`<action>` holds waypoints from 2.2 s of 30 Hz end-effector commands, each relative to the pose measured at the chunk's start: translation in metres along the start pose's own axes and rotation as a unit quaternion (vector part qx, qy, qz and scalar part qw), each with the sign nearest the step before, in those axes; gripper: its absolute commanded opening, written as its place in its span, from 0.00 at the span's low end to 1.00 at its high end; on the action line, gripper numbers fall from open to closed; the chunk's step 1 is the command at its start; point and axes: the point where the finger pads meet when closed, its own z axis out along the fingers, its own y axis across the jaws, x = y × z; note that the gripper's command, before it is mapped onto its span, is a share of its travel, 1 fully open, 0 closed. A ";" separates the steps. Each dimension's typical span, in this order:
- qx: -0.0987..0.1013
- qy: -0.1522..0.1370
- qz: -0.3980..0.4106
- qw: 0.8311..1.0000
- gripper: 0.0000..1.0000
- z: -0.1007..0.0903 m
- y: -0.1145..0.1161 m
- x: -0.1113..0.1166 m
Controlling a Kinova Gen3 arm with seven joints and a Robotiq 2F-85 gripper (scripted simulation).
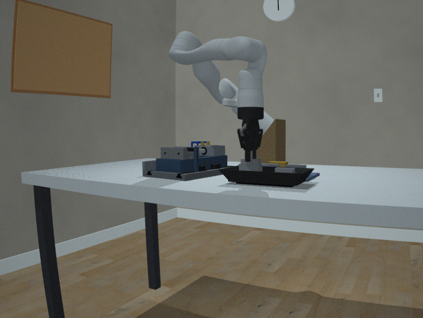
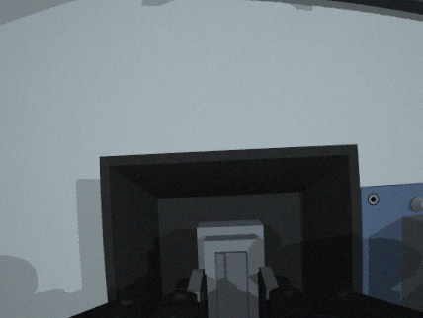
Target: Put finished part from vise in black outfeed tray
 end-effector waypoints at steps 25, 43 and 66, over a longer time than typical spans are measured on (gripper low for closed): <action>-0.001 0.000 0.000 1.000 0.00 0.006 0.000 0.000; -0.001 0.000 0.000 1.000 0.00 0.006 0.000 0.000; -0.001 0.000 0.000 1.000 0.00 0.008 0.000 0.000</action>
